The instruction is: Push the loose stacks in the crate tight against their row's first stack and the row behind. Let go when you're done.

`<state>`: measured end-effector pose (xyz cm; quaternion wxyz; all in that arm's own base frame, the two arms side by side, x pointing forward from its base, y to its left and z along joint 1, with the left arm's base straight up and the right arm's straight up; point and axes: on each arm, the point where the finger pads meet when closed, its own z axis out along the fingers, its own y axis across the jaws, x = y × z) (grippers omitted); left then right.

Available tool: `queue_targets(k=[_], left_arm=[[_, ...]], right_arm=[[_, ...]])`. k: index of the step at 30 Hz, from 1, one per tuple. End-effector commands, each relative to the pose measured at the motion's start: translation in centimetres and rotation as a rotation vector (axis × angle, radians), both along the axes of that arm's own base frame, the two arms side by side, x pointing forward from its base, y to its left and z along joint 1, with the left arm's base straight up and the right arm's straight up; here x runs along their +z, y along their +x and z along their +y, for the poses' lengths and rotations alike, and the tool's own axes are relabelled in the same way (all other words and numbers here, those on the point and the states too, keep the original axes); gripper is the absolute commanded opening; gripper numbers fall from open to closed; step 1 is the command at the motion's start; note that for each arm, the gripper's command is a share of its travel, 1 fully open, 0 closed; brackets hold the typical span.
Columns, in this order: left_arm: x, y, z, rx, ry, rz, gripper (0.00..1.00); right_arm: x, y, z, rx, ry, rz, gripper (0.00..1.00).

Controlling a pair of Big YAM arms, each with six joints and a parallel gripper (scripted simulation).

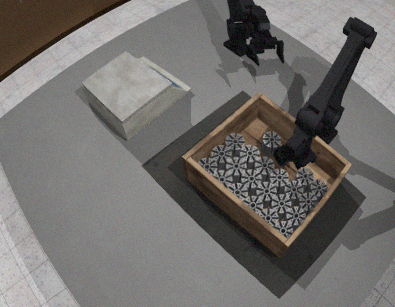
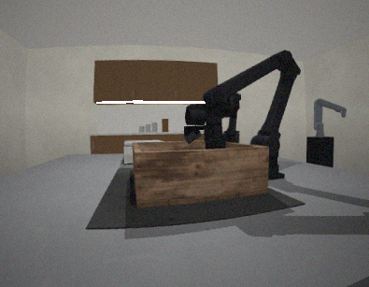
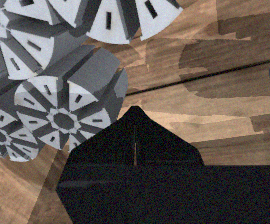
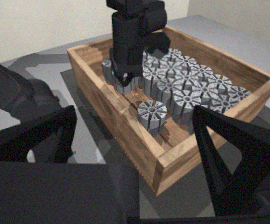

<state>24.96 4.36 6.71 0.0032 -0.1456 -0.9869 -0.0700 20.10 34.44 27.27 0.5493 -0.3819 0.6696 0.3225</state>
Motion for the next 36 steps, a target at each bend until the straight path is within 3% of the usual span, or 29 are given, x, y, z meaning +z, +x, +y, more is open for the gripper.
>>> queue_targets(k=[1,9,18,28,32,36], left_arm=[[0.9,0.2,-2.5,0.027,0.015,-0.033,0.00],[1.9,0.1,-7.0,0.038,0.029,-0.057,0.00],[2.4,0.4,-7.9,0.040,0.028,-0.069,0.00],[6.2,1.3,-8.6,0.041,0.012,-0.129,0.00],[9.4,0.8,-9.0,0.041,0.010,-0.129,0.00],[10.4,0.5,-8.3,0.148,0.010,-0.155,0.45]], right_arm=[[1.9,0.1,0.4,0.002,0.034,-0.019,1.00],[1.9,0.1,0.4,0.002,0.034,-0.019,1.00],[1.9,0.1,0.4,0.002,0.034,-0.019,1.00],[1.9,0.1,0.4,0.002,0.034,-0.019,1.00],[1.9,0.1,0.4,0.002,0.034,-0.019,1.00],[3.5,0.1,1.4,0.016,0.068,-0.027,1.00]])
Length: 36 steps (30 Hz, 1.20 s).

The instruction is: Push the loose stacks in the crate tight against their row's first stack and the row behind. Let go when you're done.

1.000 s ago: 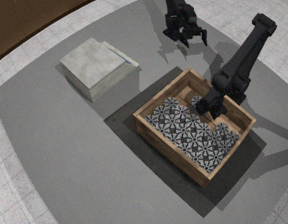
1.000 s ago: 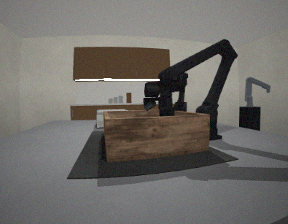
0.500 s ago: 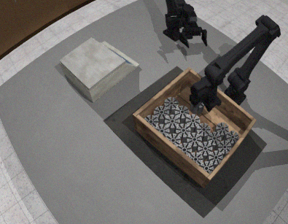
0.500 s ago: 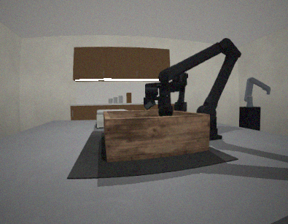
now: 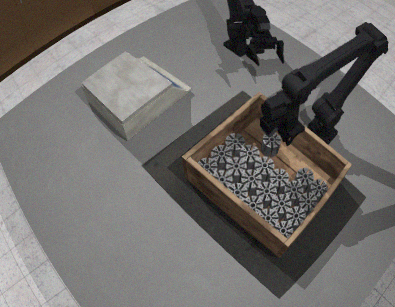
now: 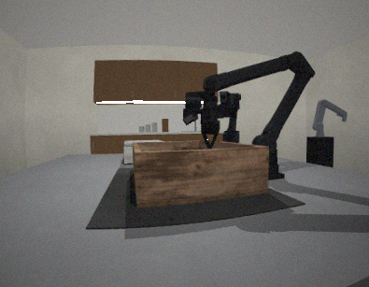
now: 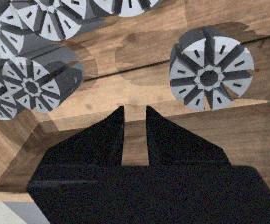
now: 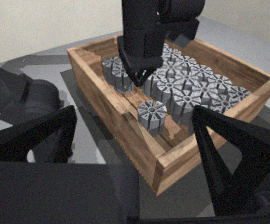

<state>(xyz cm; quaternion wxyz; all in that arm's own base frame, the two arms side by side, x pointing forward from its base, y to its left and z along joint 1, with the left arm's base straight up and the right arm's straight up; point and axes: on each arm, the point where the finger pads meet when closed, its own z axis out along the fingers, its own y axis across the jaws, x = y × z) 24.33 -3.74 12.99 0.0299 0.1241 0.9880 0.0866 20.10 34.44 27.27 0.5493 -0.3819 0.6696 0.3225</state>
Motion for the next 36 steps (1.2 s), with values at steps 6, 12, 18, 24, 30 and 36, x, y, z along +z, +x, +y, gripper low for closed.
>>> queue_targets(k=[6,12,18,24,30,36], left_arm=[[2.3,0.8,3.1,0.424,0.004,-0.212,0.60],[1.7,1.1,4.4,0.587,0.007,-0.286,0.60],[0.7,1.5,7.1,0.834,0.025,-0.419,0.60],[-0.5,1.8,9.3,1.057,0.047,-0.517,0.60],[-1.0,2.2,11.1,1.229,0.056,-0.612,0.60],[-1.0,2.7,12.4,1.285,0.084,-0.664,0.60]], right_arm=[[5.0,0.4,3.2,0.037,0.100,-0.044,1.00],[5.2,0.6,3.8,0.041,0.105,-0.046,1.00],[5.4,0.9,5.3,0.057,0.111,-0.047,1.00],[5.4,1.3,6.3,0.061,0.111,-0.045,1.00],[5.4,1.4,6.9,0.065,0.110,-0.044,1.00],[5.1,1.7,7.9,0.067,0.103,-0.040,1.00]])
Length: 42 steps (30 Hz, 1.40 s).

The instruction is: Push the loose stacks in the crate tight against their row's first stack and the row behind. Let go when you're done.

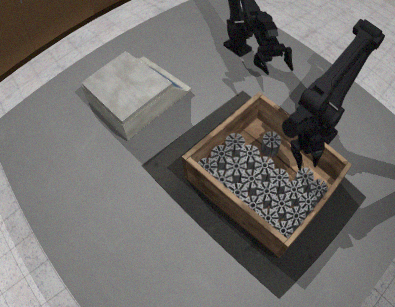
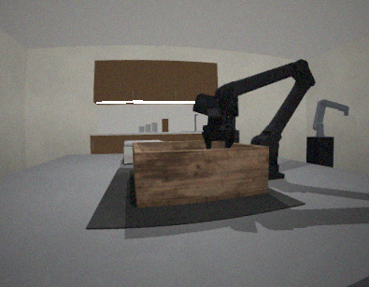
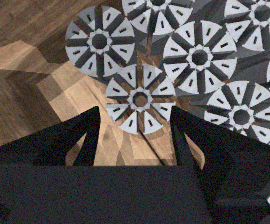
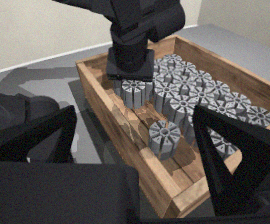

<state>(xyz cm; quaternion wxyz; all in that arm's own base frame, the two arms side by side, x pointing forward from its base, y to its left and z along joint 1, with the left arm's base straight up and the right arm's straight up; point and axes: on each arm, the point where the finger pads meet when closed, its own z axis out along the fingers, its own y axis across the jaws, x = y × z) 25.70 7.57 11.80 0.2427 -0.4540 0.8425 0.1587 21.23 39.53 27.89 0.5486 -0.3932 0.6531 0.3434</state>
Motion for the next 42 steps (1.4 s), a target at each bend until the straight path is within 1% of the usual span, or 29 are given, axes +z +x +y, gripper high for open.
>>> queue_targets(k=[1,2,4,5,7,9,10,13,22,24,32,39,41,42], left_arm=[[0.7,1.7,1.1,0.118,0.010,-0.085,0.60],[0.7,1.6,1.1,0.110,0.013,-0.075,0.60],[1.0,1.6,0.7,0.066,0.017,-0.064,0.38],[1.8,1.9,0.2,0.029,0.015,-0.064,0.26],[1.8,1.9,0.2,0.029,0.015,-0.064,0.26],[2.5,2.0,-0.8,-0.050,-0.006,-0.046,0.04],[2.6,2.0,-1.3,-0.087,-0.019,-0.035,0.00],[2.9,1.7,-3.0,-0.199,-0.068,-0.001,0.00],[3.3,0.9,-8.2,-0.528,-0.223,0.109,0.00],[3.3,0.9,-8.2,-0.528,-0.223,0.109,0.00],[3.5,0.3,-13.0,-0.823,-0.367,0.212,0.00],[3.9,-0.3,-17.1,-1.077,-0.491,0.288,0.00],[3.9,-0.3,-17.1,-1.077,-0.491,0.288,0.00],[3.9,-0.4,-17.7,-1.113,-0.508,0.299,0.00]], right_arm=[[4.5,0.6,2.9,0.015,0.078,-0.029,1.00],[4.4,0.7,3.0,0.016,0.076,-0.028,1.00],[4.2,0.8,3.1,0.014,0.073,-0.027,1.00],[4.1,1.1,2.9,0.008,0.061,-0.032,1.00],[4.1,1.1,2.9,0.008,0.061,-0.032,1.00],[3.6,2.0,2.4,0.002,0.022,-0.055,1.00],[3.3,2.5,2.1,0.004,-0.001,-0.063,1.00],[3.5,3.5,1.1,0.028,-0.033,-0.086,1.00],[2.5,6.5,-2.0,0.120,-0.131,-0.096,1.00],[2.5,6.5,-2.0,0.120,-0.131,-0.096,1.00],[2.1,8.5,-5.4,0.204,-0.175,-0.088,1.00],[2.5,9.3,-8.7,0.270,-0.175,-0.080,1.00],[2.5,9.3,-8.7,0.270,-0.175,-0.080,1.00],[2.5,9.6,-9.2,0.281,-0.175,-0.076,1.00]])
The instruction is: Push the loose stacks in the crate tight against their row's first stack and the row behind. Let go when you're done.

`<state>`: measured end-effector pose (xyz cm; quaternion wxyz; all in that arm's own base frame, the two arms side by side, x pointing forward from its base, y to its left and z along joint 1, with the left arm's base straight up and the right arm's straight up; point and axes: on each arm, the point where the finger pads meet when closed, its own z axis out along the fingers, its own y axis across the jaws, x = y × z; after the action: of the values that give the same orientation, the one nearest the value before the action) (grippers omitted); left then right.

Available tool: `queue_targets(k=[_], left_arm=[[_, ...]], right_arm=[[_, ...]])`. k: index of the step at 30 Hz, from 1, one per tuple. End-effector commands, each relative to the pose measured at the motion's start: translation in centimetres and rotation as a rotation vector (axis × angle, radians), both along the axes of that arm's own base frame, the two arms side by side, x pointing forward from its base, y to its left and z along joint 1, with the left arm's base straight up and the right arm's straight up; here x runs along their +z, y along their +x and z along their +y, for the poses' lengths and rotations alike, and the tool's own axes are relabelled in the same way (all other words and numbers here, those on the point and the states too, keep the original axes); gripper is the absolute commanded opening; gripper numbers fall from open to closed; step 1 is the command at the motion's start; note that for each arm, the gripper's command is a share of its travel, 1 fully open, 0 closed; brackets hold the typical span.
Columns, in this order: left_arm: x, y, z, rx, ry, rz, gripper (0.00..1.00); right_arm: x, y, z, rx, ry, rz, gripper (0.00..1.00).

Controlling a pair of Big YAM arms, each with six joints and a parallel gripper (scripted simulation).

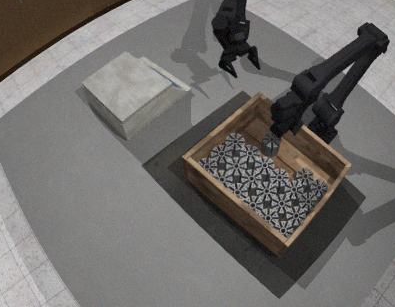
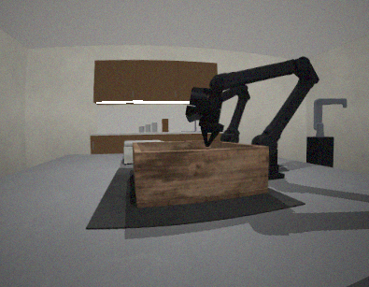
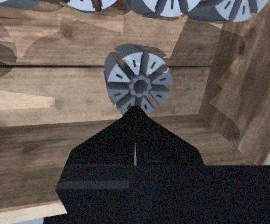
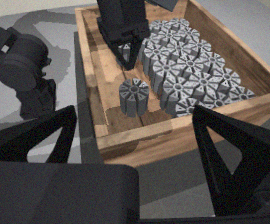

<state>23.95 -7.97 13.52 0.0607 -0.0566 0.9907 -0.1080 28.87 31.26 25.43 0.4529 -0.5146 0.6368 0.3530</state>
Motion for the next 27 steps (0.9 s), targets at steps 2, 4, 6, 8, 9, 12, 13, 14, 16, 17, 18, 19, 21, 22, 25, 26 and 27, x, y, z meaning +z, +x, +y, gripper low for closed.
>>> queue_targets(k=[2,4,6,8,9,12,13,14,16,17,18,19,21,22,25,26,27], left_arm=[[2.3,1.2,-3.3,-0.258,-0.078,0.012,0.00],[2.4,1.1,-4.4,-0.319,-0.113,0.032,0.00],[2.5,0.9,-5.3,-0.363,-0.144,0.052,0.00],[2.6,0.8,-6.3,-0.396,-0.177,0.073,0.00],[2.7,0.8,-6.5,-0.399,-0.185,0.079,0.00],[2.7,0.8,-6.7,-0.381,-0.195,0.093,0.00],[2.7,0.8,-6.7,-0.381,-0.195,0.093,0.00],[2.7,0.8,-6.7,-0.381,-0.195,0.093,0.00],[2.7,0.8,-6.7,-0.381,-0.195,0.093,0.00],[2.7,0.9,-6.6,-0.375,-0.196,0.092,0.00],[2.8,0.9,-6.5,-0.373,-0.196,0.087,0.00],[2.9,0.9,-6.5,-0.374,-0.196,0.082,0.00],[2.8,1.0,-7.0,-0.381,-0.194,0.087,0.00],[2.0,0.7,-7.0,-0.380,-0.193,0.097,0.00],[-0.3,-0.5,-7.0,-0.366,-0.189,0.130,0.00],[-0.5,-0.6,-7.1,-0.366,-0.189,0.131,0.00],[-0.8,-0.6,-7.2,-0.366,-0.189,0.131,0.00]], right_arm=[[5.1,2.2,-2.0,0.060,0.029,-0.094,1.00],[5.4,2.4,-3.0,0.077,0.040,-0.090,1.00],[5.8,2.4,-3.9,0.092,0.054,-0.085,1.00],[6.3,2.4,-4.9,0.107,0.073,-0.074,1.00],[6.4,2.4,-5.1,0.112,0.079,-0.068,1.00],[6.5,2.4,-5.6,0.118,0.093,-0.045,1.00],[6.5,2.4,-5.6,0.117,0.096,-0.036,1.00],[6.5,2.4,-5.6,0.117,0.096,-0.036,1.00],[6.5,2.4,-5.6,0.117,0.096,-0.036,1.00],[6.5,2.4,-5.6,0.117,0.096,-0.036,1.00],[6.5,2.4,-5.6,0.117,0.096,-0.036,1.00],[6.5,2.4,-5.6,0.117,0.096,-0.036,1.00],[6.5,2.3,-5.4,0.122,0.096,-0.036,1.00],[6.5,2.3,-5.4,0.122,0.096,-0.036,1.00],[6.5,2.3,-5.4,0.120,0.095,-0.037,1.00],[6.5,2.3,-5.4,0.120,0.095,-0.037,1.00],[6.5,2.4,-5.4,0.121,0.096,-0.042,1.00]])
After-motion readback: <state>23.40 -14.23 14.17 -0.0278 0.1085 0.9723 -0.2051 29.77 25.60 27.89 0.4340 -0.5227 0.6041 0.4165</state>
